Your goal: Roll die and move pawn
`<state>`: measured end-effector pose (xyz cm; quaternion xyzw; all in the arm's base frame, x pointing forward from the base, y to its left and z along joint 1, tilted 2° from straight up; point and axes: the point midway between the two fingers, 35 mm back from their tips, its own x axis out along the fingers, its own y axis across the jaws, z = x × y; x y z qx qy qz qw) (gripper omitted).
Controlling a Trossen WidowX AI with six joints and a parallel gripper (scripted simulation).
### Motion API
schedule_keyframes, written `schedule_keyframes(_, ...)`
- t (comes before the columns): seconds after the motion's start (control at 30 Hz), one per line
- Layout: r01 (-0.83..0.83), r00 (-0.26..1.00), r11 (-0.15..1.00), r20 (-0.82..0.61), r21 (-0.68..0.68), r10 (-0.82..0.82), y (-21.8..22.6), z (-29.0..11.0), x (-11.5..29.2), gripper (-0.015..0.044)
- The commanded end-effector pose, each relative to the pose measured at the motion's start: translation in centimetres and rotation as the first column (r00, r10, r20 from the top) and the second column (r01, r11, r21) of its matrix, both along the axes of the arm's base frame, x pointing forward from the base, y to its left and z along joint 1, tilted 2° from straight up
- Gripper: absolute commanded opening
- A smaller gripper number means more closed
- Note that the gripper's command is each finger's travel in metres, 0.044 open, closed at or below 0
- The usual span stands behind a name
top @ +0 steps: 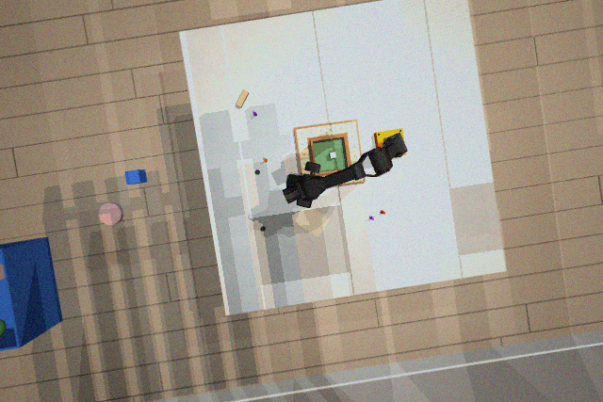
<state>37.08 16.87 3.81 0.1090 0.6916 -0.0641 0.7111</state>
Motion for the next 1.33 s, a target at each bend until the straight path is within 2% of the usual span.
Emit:
schedule_keyframes(0.0,0.000,1.000,1.000,0.000,0.000,0.000,0.0,0.0,0.0,0.0026)
schedule_keyframes(0.3,0.000,1.000,1.000,-0.001,0.000,0.000,0.0,0.3,0.0,0.0263)
schedule_keyframes(0.43,0.005,1.000,1.000,-0.010,-0.004,-0.005,-0.2,4.7,-0.1,0.0367)
schedule_keyframes(0.53,0.005,1.000,1.000,-0.010,-0.004,-0.005,-0.3,5.0,-0.1,0.0440)
schedule_keyframes(0.67,-0.026,1.000,1.000,-0.009,-0.006,0.026,-1.7,6.2,-1.3,0.0440)
schedule_keyframes(0.87,-0.153,0.988,0.988,-0.008,-0.014,0.153,-7.2,10.1,-7.2,0.0440)
schedule_keyframes(1.03,-0.256,0.967,0.966,-0.009,-0.019,0.256,-10.9,11.6,-12.9,0.0440)
schedule_keyframes(1.07,-0.204,0.979,0.979,0.015,-0.017,0.204,-9.4,11.7,-9.9,0.0440)
schedule_keyframes(1.3,-0.204,0.979,0.979,0.015,-0.017,0.204,-9.4,11.7,-9.9,0.0440)
